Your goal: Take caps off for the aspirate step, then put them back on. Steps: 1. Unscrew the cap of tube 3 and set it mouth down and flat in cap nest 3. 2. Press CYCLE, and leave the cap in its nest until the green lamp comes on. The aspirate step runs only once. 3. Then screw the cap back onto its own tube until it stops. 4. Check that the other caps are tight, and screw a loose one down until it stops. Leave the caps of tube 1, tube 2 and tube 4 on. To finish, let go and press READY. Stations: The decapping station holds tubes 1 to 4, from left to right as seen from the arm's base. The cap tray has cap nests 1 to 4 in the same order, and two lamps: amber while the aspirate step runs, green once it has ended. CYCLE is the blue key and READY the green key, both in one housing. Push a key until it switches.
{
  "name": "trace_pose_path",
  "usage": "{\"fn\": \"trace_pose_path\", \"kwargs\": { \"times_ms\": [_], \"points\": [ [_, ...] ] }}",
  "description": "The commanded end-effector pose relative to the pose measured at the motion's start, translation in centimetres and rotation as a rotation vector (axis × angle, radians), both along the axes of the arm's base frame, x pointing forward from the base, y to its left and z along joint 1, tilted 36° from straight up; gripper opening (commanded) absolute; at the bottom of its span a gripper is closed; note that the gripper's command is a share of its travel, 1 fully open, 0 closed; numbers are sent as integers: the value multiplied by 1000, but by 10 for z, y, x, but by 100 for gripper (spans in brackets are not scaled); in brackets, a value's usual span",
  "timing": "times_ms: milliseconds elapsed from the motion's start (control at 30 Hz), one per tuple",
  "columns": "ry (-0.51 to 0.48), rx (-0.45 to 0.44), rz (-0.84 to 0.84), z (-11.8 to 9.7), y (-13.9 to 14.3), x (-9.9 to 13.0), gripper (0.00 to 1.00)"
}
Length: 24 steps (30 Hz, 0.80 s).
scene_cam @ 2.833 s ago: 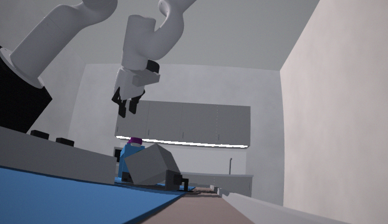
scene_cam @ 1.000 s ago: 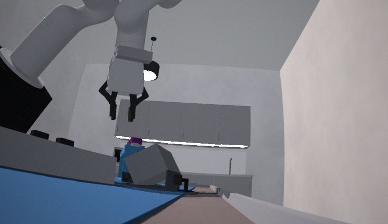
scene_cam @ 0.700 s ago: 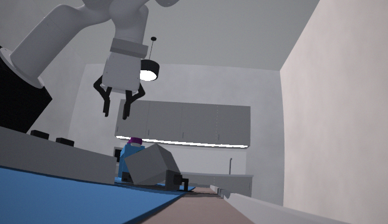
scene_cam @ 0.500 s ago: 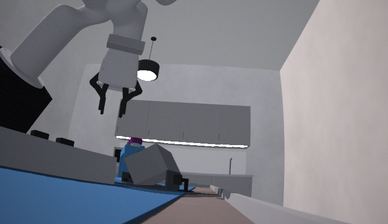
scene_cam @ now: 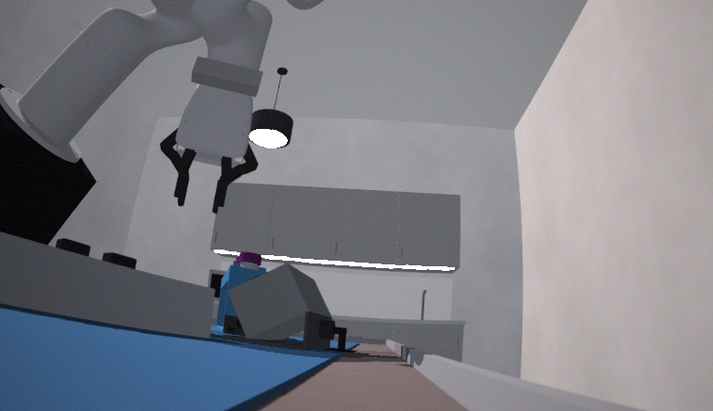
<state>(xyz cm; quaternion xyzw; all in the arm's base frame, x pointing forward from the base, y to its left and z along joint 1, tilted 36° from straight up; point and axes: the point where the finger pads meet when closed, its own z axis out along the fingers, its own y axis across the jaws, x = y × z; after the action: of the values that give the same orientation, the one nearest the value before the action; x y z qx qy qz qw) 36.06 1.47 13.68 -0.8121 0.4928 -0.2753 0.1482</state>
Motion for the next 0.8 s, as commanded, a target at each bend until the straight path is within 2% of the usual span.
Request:
{"fn": "trace_pose_path", "kwargs": {
  "times_ms": [0, 100, 133, 300, 367, 400, 467, 533, 567, 767],
  "points": [
    [0, 0, 0, 0, 0, 0, 46],
    [-8, 148, -202, 1, 25, 2, 46],
    [-8, 148, -202, 1, 25, 2, 46],
    [-15, 285, -386, 1, 50, 4, 46],
    [-16, 296, -403, 1, 50, 4, 46],
    [-18, 346, -470, 2, 58, 5, 46],
    [-18, 346, -470, 2, 58, 5, 46],
    [-23, 445, -604, 2, 75, 7, 46],
    [-24, 466, -632, 2, 83, 7, 46],
    [-24, 466, -632, 3, 108, 10, 46]
  ]
}}
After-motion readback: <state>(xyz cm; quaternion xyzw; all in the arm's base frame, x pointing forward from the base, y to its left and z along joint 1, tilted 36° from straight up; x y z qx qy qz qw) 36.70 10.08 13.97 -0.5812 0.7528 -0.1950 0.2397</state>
